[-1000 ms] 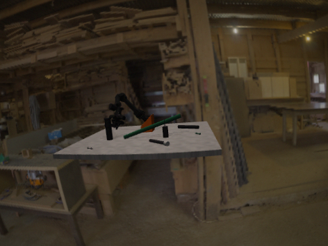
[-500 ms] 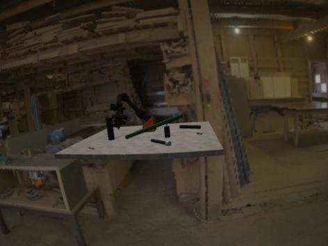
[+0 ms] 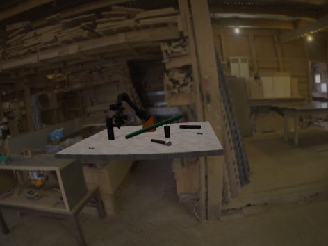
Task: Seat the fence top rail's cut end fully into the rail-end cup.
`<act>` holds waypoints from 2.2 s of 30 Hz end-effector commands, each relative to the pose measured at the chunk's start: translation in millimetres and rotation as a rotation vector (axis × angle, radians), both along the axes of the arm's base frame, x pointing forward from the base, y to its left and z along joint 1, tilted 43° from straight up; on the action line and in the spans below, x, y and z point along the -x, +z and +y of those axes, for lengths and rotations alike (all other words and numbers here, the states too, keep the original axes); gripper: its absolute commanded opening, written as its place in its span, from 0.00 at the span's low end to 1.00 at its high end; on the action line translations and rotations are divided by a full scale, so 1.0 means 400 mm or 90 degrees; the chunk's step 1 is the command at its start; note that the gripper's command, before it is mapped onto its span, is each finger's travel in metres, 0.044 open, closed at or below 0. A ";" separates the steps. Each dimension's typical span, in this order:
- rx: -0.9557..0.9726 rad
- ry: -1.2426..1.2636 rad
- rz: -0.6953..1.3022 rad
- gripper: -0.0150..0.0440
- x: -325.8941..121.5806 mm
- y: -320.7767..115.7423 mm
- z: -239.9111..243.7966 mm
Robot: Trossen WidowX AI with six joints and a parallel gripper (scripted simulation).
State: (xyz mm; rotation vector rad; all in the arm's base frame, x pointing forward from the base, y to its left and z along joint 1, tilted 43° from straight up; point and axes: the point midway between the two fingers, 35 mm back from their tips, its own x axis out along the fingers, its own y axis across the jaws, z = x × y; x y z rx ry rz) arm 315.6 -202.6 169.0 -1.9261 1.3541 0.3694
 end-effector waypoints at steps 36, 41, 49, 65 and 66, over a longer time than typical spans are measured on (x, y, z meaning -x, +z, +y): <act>-0.004 0.014 0.015 0.97 -0.001 0.000 0.042; -0.005 0.012 0.014 1.00 -0.011 0.000 0.089; -0.003 0.010 0.011 1.00 -0.017 0.002 0.141; -0.248 -0.405 -0.401 1.00 -0.053 -0.046 0.358; -0.262 -0.431 -0.433 1.00 -0.054 -0.047 0.373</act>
